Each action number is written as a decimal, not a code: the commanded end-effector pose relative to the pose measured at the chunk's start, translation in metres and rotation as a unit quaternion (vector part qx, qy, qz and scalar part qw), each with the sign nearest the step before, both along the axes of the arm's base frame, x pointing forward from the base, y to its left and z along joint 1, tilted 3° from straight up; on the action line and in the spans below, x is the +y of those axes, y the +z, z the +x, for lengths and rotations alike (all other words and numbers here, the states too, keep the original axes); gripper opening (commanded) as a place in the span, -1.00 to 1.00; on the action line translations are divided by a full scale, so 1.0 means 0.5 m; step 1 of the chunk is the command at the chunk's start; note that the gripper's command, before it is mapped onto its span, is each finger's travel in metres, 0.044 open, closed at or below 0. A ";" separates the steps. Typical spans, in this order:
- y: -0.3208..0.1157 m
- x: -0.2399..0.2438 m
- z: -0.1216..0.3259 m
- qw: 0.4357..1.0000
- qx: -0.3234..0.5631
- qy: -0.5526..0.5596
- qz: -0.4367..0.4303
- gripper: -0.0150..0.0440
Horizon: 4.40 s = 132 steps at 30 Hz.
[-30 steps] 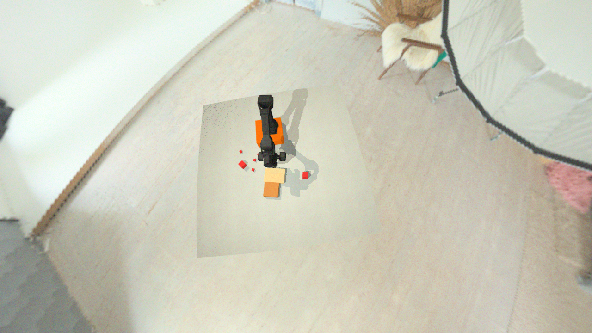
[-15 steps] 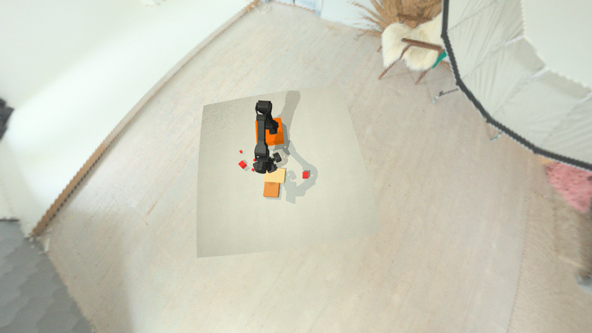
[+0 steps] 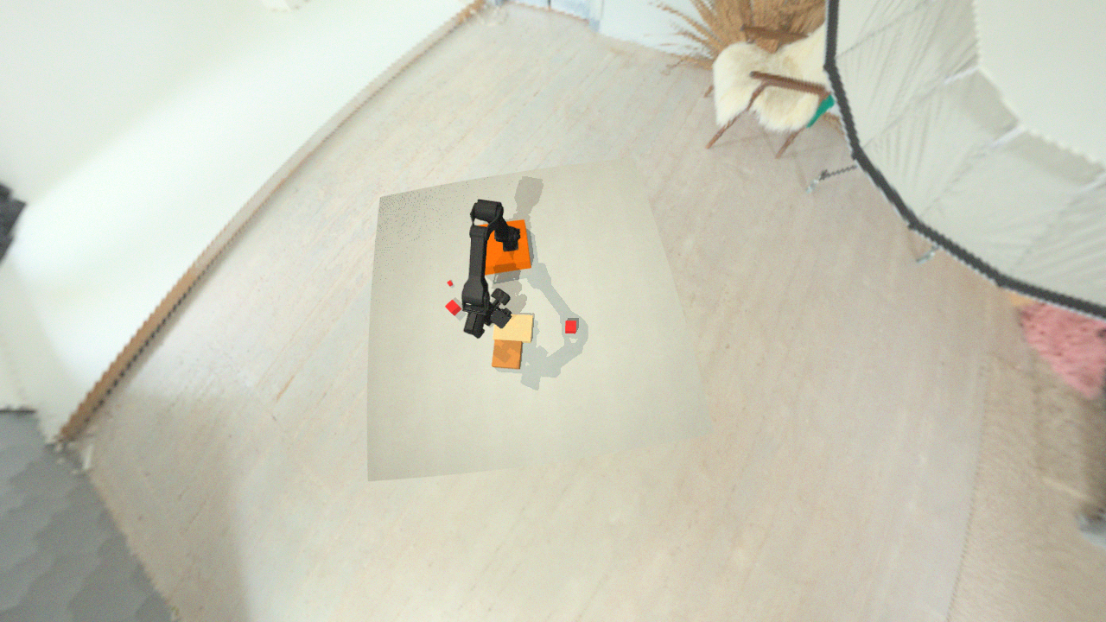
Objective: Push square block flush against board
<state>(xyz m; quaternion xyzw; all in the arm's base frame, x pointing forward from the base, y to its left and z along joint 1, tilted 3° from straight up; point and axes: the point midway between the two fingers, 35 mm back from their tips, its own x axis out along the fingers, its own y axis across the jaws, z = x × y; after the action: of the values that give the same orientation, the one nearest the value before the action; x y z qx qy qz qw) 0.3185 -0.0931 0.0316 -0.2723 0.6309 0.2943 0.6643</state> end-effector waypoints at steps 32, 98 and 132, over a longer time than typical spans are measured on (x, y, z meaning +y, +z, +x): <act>-0.117 -0.039 0.046 0.985 -0.005 0.171 -0.007 -0.49; 0.000 0.044 0.085 0.970 -0.010 0.243 -0.008 -0.49; -0.094 0.331 0.118 0.926 -0.020 0.377 -0.005 -0.49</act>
<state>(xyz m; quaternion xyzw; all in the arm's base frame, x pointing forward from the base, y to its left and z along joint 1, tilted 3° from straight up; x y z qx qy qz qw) 0.3778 0.0781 -0.0144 -0.4990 0.4697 0.5141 0.5157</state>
